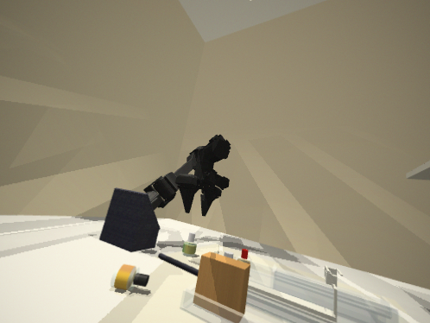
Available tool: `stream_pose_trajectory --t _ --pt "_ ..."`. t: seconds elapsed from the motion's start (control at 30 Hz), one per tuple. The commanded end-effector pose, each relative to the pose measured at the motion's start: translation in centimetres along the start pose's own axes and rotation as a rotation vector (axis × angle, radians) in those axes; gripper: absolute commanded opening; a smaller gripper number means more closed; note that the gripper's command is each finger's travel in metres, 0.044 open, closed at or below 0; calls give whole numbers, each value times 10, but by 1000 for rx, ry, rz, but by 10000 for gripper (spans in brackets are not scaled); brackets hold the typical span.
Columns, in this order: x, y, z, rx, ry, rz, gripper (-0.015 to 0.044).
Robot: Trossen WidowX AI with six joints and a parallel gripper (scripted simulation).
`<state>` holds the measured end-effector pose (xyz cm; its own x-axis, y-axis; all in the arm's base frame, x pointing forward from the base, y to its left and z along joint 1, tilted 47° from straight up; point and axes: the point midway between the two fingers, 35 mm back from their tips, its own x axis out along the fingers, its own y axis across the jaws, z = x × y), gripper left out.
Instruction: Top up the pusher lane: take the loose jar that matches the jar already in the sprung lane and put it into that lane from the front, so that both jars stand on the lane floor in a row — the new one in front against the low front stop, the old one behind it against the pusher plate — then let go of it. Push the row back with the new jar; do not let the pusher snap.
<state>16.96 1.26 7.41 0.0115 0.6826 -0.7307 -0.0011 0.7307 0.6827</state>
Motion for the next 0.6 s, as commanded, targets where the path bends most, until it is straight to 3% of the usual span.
stream_pose_trajectory --t 0.0,0.27,0.4,0.57 --pt "13 13 -11 21 64 69 440" --pt "15 13 -11 21 64 68 440" --pt "46 17 -13 21 64 69 440" --pt "48 18 -13 20 64 70 440"
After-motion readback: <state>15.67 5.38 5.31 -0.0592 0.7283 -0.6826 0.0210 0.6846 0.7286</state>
